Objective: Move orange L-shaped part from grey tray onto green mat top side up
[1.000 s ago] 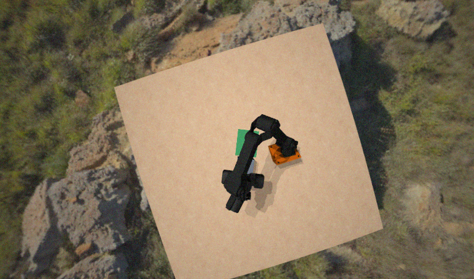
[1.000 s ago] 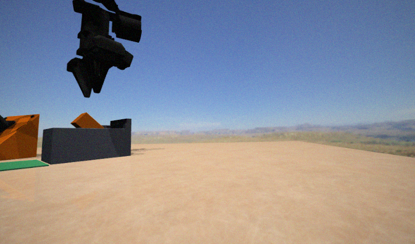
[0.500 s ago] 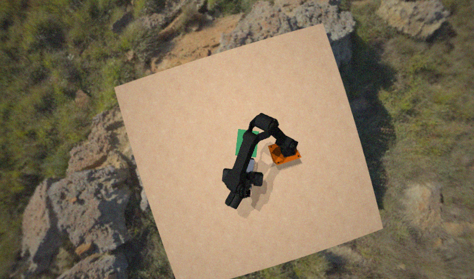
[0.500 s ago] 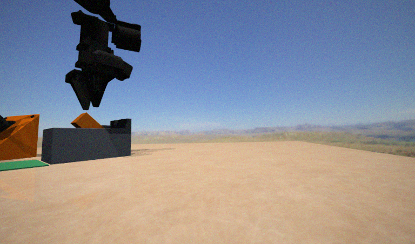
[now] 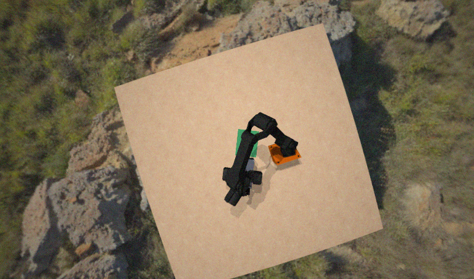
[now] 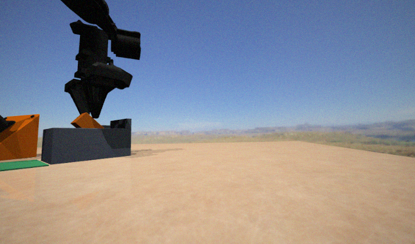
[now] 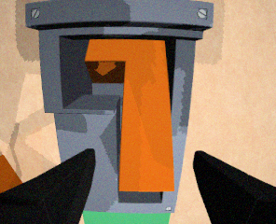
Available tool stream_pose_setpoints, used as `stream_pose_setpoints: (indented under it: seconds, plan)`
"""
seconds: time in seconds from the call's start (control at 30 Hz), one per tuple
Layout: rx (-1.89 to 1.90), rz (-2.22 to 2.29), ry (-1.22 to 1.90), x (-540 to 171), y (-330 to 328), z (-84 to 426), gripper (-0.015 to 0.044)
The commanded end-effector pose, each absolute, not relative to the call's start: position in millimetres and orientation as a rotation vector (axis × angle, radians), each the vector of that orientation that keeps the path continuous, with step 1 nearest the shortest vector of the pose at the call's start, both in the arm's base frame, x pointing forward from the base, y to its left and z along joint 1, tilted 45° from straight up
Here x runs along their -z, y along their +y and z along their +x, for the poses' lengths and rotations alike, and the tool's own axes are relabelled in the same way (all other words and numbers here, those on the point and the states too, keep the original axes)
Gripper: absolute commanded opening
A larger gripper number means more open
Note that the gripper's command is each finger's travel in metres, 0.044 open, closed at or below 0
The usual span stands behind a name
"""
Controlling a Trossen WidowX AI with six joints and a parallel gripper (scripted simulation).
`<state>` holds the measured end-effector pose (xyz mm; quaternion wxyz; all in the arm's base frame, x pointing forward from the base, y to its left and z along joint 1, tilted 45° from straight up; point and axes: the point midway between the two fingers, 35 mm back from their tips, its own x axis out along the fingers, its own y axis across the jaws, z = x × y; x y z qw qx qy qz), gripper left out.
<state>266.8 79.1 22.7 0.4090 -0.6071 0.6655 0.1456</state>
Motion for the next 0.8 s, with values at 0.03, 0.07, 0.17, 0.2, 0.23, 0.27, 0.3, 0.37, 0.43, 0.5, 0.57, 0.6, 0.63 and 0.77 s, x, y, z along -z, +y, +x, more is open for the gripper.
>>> stream_pose_setpoints:
  seconds: [0.03,0.07,0.17,0.2,0.23,0.27,0.3,0.37,0.43,0.5,0.57,0.6,0.63,0.77]
  plan:
    - [-0.364,-1.539,1.681,-16.2,70.6,266.6,0.0280]
    - [-0.363,-1.539,1.681,-15.1,69.4,266.6,0.0280]
    - [-0.363,-1.539,1.681,-11.8,65.9,266.6,0.0280]
    - [-0.363,-1.539,1.681,-10.9,64.9,266.6,0.0280]
    - [-0.363,-1.539,1.681,-10.4,64.4,266.6,0.0280]
    - [-0.363,-1.539,1.681,-10.2,64.2,266.6,0.0280]
    - [-0.363,-1.539,1.681,-10.2,64.2,266.6,0.0280]
    - [-0.365,-1.530,1.679,-11.9,67.3,267.0,0.0254]
    - [-0.365,-1.530,1.679,-11.9,67.3,267.0,0.0201]
    - [-0.365,-1.530,1.679,-11.9,67.3,267.0,0.0149]
    - [-0.365,-1.530,1.679,-11.9,67.3,267.0,0.0135]
    - [-0.365,-1.530,1.679,-11.9,67.3,267.0,0.0129]
    - [-0.365,-1.530,1.679,-11.9,67.3,267.0,0.0122]
    - [-0.365,-1.530,1.679,-11.9,67.3,267.0,0.0095]
